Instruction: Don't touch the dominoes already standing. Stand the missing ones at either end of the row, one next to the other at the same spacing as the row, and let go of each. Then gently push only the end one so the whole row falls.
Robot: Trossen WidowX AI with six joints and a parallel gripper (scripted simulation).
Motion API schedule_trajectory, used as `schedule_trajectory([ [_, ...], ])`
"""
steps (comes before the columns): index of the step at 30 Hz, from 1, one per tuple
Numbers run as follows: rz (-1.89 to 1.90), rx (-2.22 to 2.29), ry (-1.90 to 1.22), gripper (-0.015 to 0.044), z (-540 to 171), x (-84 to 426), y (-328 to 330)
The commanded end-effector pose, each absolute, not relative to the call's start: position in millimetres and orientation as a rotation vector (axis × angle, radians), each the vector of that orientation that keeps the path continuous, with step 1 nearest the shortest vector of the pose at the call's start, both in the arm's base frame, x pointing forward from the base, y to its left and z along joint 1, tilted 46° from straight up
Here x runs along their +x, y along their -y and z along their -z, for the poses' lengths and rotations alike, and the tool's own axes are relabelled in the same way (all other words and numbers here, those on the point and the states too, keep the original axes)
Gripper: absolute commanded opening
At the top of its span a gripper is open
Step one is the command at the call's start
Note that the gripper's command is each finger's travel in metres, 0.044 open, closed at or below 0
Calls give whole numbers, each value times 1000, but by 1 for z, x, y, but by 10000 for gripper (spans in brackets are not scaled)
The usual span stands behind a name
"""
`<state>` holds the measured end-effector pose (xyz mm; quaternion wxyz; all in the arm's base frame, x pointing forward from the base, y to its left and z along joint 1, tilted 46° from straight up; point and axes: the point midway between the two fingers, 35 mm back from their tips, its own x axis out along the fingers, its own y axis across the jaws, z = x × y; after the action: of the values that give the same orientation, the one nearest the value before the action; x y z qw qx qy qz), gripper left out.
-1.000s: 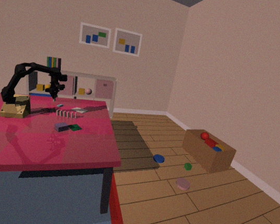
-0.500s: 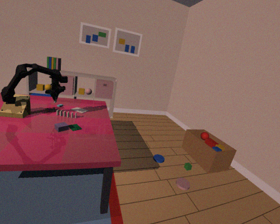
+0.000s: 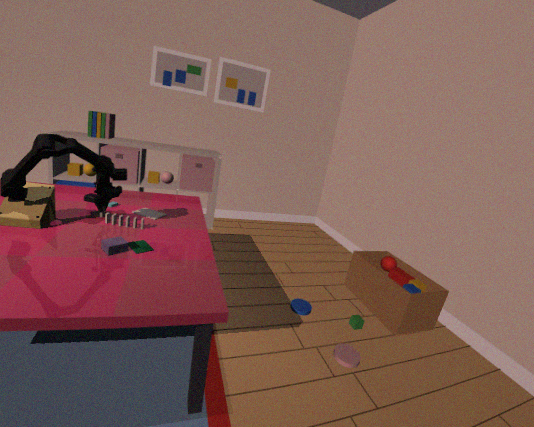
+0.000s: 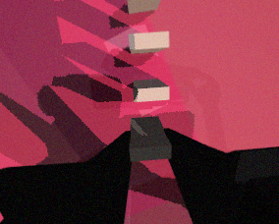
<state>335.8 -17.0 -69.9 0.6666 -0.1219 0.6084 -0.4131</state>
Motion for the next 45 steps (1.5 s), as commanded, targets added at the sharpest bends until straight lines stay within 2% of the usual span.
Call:
schedule_trajectory([
  [1,938,-287,-1378,107,83,329,33],
  [14,938,-287,-1378,107,83,329,34],
  [27,938,-287,-1378,440,83,329,34],
  [31,936,-285,-1378,440,76,332,25],
  [38,933,-276,-1381,440,-2,341,-55],
  [44,935,-276,-1381,440,-8,340,-60],
  [45,926,-285,-1387,414,-5,339,-60],
])
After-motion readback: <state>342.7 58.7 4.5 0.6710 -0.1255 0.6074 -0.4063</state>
